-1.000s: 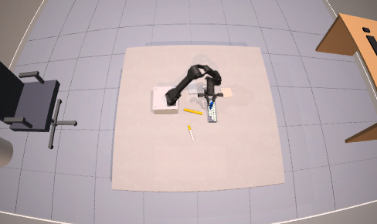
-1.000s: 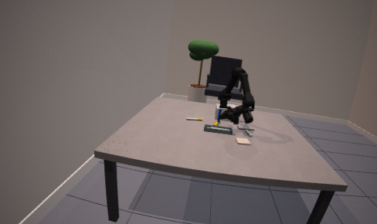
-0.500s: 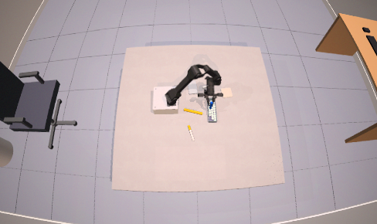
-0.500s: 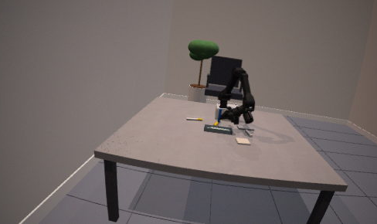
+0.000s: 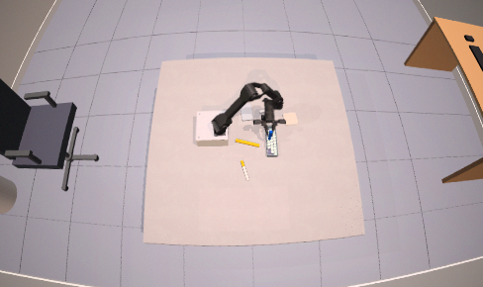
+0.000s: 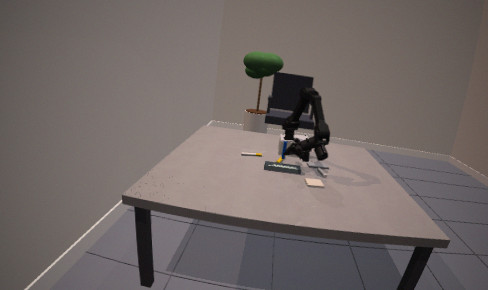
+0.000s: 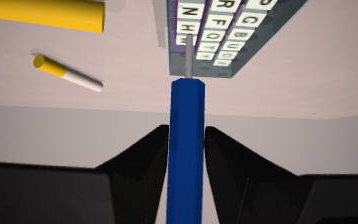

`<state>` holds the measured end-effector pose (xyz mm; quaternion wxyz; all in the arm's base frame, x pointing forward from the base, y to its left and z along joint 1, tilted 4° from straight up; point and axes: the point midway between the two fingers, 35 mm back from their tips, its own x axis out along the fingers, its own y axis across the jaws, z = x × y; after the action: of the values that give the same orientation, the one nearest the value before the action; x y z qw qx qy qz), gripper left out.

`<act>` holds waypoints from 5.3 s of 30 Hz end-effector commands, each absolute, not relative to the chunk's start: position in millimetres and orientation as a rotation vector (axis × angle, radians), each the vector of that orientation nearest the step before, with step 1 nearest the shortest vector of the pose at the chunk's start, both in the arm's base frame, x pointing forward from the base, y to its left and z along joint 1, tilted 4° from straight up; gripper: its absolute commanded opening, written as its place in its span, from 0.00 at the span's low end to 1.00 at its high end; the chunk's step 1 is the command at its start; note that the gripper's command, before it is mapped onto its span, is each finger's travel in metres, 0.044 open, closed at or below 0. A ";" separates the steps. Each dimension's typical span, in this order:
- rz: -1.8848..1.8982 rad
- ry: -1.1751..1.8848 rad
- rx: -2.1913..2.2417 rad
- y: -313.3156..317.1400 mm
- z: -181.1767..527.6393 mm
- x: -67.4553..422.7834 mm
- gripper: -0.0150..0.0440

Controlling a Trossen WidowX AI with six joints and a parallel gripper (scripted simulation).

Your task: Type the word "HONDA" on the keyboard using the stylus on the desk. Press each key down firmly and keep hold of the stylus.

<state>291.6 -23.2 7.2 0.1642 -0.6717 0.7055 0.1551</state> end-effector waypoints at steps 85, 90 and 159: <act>0.608 1.504 -2.429 61.6 38.2 316.7 0.25; 0.608 1.504 -2.429 61.6 38.2 316.7 0.25; 0.608 1.504 -2.429 57.5 -11.6 318.6 0.39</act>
<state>318.3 58.3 -9.7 0.1142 -0.8254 0.5122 0.2083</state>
